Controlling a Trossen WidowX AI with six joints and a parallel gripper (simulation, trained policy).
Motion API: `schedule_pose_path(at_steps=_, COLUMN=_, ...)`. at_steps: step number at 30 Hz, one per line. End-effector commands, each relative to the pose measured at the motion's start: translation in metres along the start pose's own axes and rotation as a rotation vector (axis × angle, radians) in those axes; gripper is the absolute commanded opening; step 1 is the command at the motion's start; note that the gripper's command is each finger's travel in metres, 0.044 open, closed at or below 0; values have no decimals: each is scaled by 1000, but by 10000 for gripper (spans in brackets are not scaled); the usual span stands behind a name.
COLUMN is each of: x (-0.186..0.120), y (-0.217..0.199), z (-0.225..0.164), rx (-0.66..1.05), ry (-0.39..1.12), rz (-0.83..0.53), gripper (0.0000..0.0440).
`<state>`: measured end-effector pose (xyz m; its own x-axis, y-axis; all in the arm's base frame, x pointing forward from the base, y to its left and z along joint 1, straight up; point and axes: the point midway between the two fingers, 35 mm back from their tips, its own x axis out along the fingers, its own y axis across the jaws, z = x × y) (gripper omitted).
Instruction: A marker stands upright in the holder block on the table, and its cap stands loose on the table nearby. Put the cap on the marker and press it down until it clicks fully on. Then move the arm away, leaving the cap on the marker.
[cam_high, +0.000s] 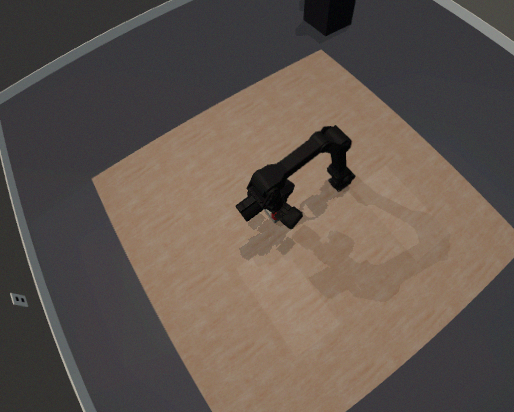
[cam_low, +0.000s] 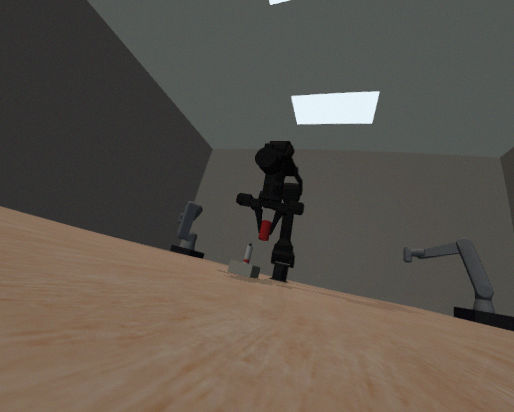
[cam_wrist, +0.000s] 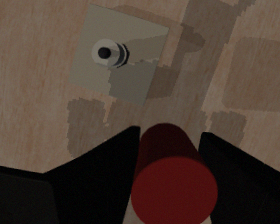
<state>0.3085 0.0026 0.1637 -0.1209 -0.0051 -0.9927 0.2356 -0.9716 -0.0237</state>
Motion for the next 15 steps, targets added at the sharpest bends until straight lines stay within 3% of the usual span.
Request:
schedule_pose_path(at_steps=1, x=-4, y=8, z=10, rx=16, ry=0, rz=-11, gripper=21)
schedule_pose_path(at_steps=15, x=-4, y=34, z=37, rx=99, ry=-6, rz=-36, gripper=0)
